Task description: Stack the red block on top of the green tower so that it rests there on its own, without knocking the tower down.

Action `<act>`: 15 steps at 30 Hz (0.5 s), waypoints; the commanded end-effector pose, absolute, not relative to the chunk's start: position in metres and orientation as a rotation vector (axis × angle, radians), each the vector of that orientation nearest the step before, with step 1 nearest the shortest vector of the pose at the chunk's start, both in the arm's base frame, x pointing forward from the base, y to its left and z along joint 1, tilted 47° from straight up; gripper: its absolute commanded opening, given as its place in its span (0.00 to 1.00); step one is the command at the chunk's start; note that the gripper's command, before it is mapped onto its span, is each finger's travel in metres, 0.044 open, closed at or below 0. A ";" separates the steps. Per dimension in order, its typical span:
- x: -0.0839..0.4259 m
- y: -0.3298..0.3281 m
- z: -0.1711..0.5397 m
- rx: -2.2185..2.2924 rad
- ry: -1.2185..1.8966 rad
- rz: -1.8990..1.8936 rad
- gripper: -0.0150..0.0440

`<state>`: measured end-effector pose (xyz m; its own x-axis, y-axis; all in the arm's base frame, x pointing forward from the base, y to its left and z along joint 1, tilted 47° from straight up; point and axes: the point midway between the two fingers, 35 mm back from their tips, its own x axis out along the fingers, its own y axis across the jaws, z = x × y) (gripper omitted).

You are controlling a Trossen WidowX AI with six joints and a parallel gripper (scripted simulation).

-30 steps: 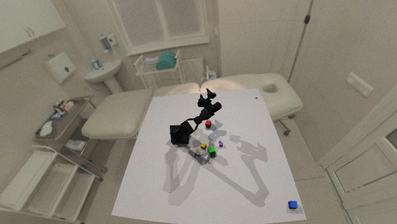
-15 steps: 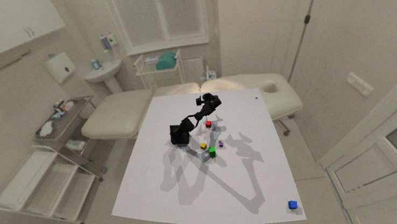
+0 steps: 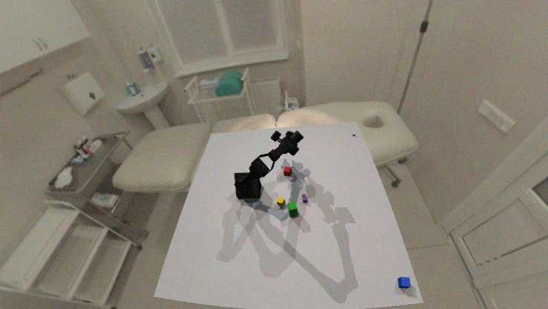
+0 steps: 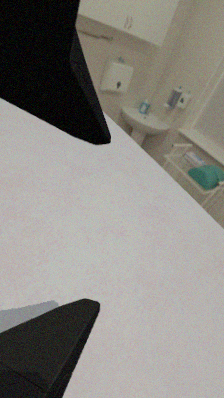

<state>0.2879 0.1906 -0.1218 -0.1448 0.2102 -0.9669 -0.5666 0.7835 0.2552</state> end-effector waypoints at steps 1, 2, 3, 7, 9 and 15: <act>0.284 0.179 -0.123 -0.275 1.675 0.481 1.00; 0.283 0.175 -0.123 -0.269 1.698 0.416 1.00; 0.281 0.171 -0.123 -0.265 1.719 0.350 1.00; 0.277 0.155 -0.120 -0.254 1.771 0.085 1.00; 0.275 0.147 -0.117 -0.252 1.779 -0.047 1.00; 0.271 0.124 -0.104 -0.261 1.731 -0.428 1.00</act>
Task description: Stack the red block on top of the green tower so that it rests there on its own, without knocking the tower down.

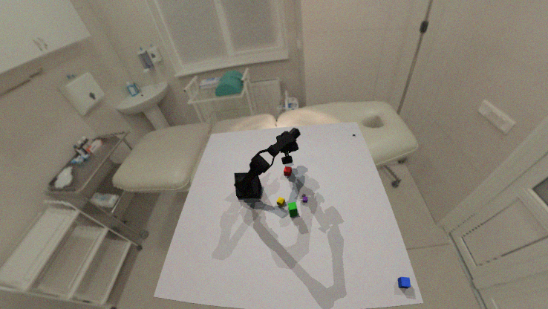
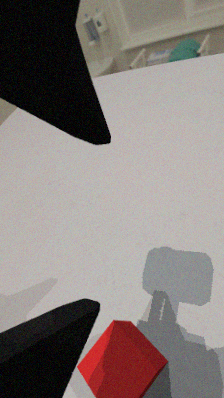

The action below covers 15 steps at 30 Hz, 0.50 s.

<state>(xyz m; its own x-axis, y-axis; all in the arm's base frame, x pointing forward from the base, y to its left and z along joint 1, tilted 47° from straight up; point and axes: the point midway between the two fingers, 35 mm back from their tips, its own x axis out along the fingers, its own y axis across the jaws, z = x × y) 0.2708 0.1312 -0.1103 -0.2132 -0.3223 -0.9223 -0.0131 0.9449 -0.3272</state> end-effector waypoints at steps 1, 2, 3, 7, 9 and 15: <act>0.271 0.120 -0.101 -0.264 1.713 -0.488 1.00; 0.272 0.117 -0.097 -0.267 1.692 -0.547 1.00; 0.272 0.113 -0.094 -0.271 1.668 -0.603 1.00; 0.274 0.099 -0.078 -0.286 1.551 -0.812 1.00; 0.277 0.093 -0.069 -0.294 1.479 -0.903 1.00; 0.278 0.089 -0.062 -0.299 1.422 -0.964 1.00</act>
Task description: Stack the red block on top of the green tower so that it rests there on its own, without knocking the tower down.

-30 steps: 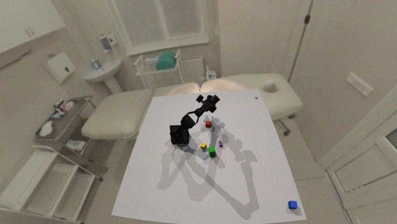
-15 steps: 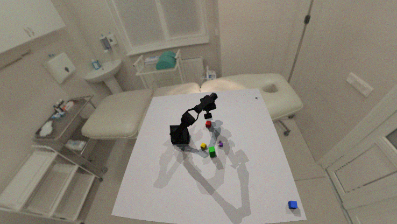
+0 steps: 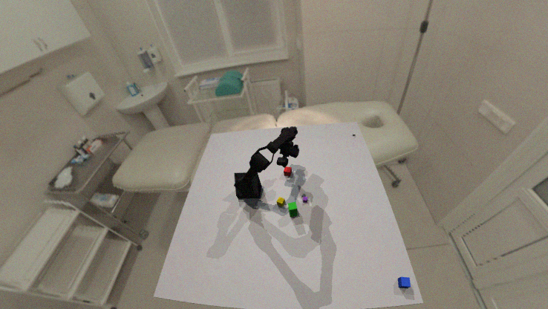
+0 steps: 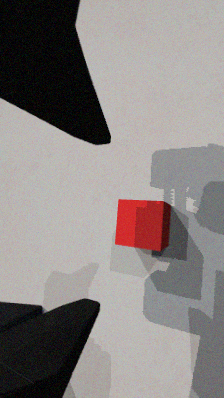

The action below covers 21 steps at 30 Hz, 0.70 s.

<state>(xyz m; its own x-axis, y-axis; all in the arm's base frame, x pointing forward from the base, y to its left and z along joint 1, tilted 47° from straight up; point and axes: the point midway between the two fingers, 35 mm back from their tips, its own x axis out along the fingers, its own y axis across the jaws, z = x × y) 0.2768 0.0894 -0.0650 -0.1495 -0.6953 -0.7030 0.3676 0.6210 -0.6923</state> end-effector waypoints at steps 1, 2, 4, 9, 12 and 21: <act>0.278 0.089 -0.062 -0.299 1.422 -0.964 1.00; 0.278 0.089 -0.063 -0.299 1.422 -0.964 1.00; 0.275 0.088 -0.063 -0.299 1.422 -0.964 1.00; 0.274 0.072 -0.078 -0.299 1.422 -0.964 1.00; 0.271 0.056 -0.093 -0.300 1.421 -0.965 1.00; 0.269 0.046 -0.104 -0.301 1.420 -0.966 1.00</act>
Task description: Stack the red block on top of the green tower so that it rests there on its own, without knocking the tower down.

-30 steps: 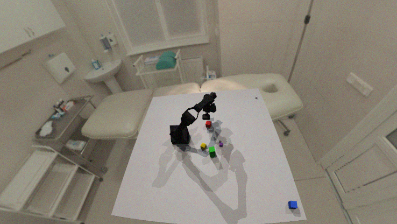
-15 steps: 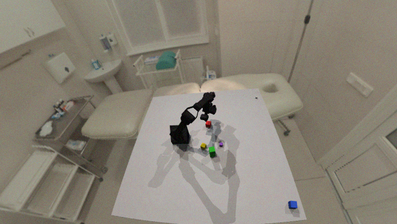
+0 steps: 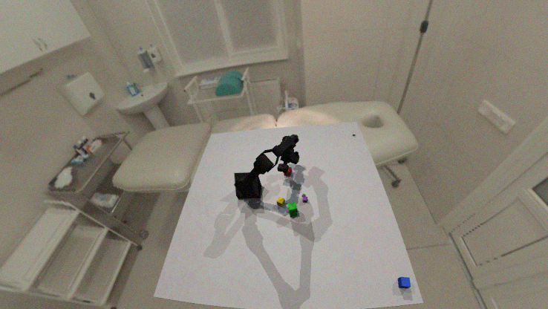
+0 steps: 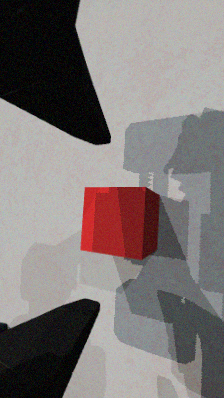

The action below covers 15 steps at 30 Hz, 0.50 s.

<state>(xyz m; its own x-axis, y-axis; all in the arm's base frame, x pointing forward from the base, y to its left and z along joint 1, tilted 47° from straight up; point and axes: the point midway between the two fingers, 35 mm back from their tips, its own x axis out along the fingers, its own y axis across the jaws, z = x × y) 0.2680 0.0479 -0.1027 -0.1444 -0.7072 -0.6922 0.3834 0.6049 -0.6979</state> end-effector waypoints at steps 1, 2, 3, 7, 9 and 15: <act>0.269 0.045 -0.105 -0.300 1.420 -0.966 1.00; 0.268 0.044 -0.106 -0.300 1.420 -0.966 1.00; 0.268 0.043 -0.107 -0.300 1.420 -0.966 1.00; 0.268 0.038 -0.112 -0.301 1.420 -0.966 1.00; 0.267 0.036 -0.114 -0.301 1.420 -0.966 1.00; 0.266 0.029 -0.121 -0.301 1.420 -0.966 1.00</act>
<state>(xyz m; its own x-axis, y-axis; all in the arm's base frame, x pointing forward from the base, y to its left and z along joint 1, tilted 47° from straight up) 0.2667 0.0330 -0.1183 -0.1392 -0.7065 -0.6939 0.3846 0.6072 -0.6953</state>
